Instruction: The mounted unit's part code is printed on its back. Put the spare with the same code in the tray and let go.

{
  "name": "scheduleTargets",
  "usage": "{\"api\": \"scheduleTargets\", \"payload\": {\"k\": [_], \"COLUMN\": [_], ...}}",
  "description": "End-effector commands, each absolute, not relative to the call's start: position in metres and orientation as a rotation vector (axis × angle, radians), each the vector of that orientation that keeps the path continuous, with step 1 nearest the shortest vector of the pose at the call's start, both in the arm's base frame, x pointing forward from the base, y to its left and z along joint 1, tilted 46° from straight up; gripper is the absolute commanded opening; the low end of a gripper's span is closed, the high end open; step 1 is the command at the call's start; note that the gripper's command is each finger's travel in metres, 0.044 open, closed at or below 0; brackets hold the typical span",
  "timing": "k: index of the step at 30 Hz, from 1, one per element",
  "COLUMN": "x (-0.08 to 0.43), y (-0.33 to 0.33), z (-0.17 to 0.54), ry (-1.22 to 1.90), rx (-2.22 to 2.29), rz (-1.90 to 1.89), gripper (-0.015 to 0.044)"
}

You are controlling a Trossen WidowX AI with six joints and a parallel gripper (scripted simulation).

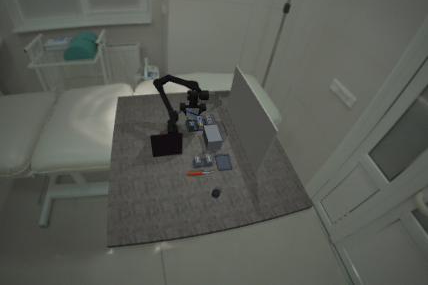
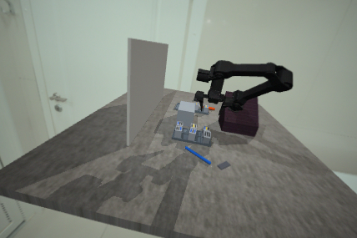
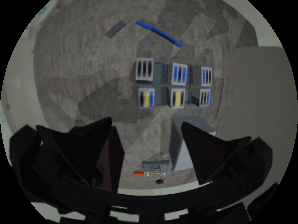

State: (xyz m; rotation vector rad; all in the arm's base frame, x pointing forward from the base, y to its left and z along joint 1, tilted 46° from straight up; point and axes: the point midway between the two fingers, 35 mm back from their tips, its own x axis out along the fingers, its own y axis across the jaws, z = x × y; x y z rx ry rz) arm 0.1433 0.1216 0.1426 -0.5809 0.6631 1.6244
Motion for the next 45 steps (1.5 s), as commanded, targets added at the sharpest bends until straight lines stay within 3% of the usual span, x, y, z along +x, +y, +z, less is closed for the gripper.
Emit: {"api": "scheduleTargets", "payload": {"k": [1, 4, 10, 45], "x": [0.132, 0.132, 0.137, 0.135], "y": [0.123, 0.123, 0.145, 0.184], "z": [0.138, 0.138, 0.121, 0.084], "ry": [0.603, 0.603, 0.604, 0.607], "rx": [-0.626, -0.626, -0.63, -0.638], "rz": [1.655, 1.655, 1.654, 1.654], "gripper": [0.044, 0.044, 0.03, 0.03]}}
